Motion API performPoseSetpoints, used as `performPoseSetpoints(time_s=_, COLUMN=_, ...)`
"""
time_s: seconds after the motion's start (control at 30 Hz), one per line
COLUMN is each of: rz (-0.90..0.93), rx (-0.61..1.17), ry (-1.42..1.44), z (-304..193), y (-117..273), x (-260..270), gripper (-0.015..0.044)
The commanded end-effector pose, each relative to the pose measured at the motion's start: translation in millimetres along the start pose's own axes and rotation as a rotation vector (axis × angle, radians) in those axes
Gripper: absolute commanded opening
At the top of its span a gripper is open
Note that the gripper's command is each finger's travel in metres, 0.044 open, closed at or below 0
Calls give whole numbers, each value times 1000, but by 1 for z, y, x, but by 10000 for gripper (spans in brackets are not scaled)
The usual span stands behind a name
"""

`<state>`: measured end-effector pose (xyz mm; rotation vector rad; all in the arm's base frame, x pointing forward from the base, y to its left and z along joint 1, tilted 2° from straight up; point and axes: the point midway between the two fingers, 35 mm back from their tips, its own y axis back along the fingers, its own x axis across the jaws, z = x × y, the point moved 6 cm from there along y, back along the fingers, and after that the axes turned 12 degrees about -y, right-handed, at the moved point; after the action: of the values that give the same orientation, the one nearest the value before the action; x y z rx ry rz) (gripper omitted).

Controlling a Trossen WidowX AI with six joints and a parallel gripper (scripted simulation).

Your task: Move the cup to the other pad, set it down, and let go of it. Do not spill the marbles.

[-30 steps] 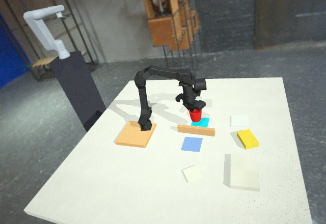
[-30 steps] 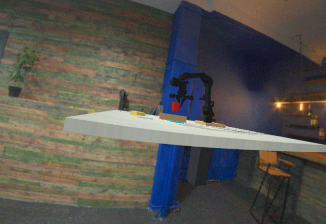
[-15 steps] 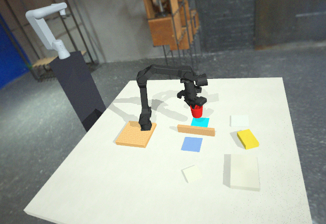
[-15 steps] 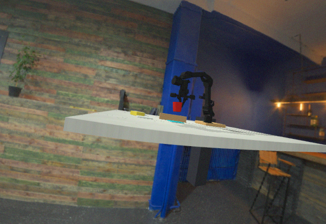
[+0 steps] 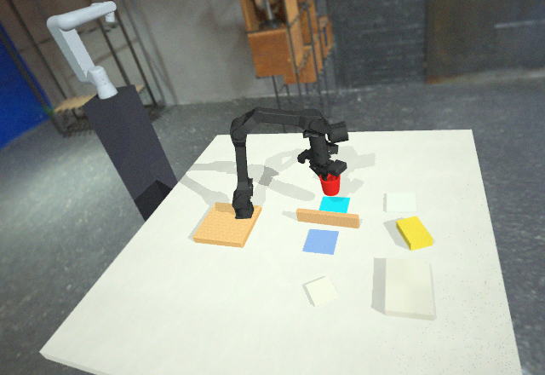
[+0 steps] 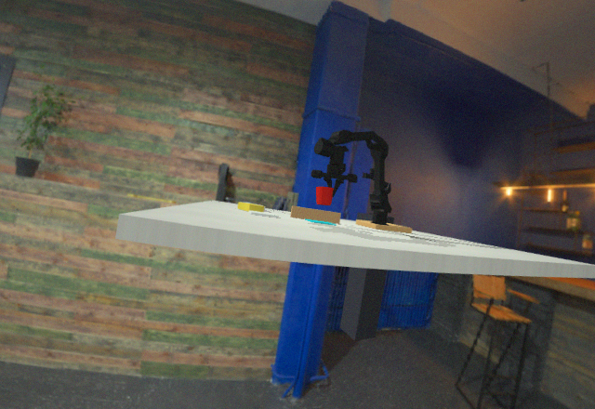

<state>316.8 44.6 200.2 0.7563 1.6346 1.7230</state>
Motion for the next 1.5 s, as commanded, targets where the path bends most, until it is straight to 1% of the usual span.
performPoseSetpoints(time_s=0.0, rz=-2, rx=6, ry=-4, z=0, y=-6, x=0, gripper=0)
performPoseSetpoints(time_s=1.47, rz=-2, rx=5, ry=-4, z=0, y=-63, x=1, gripper=0)
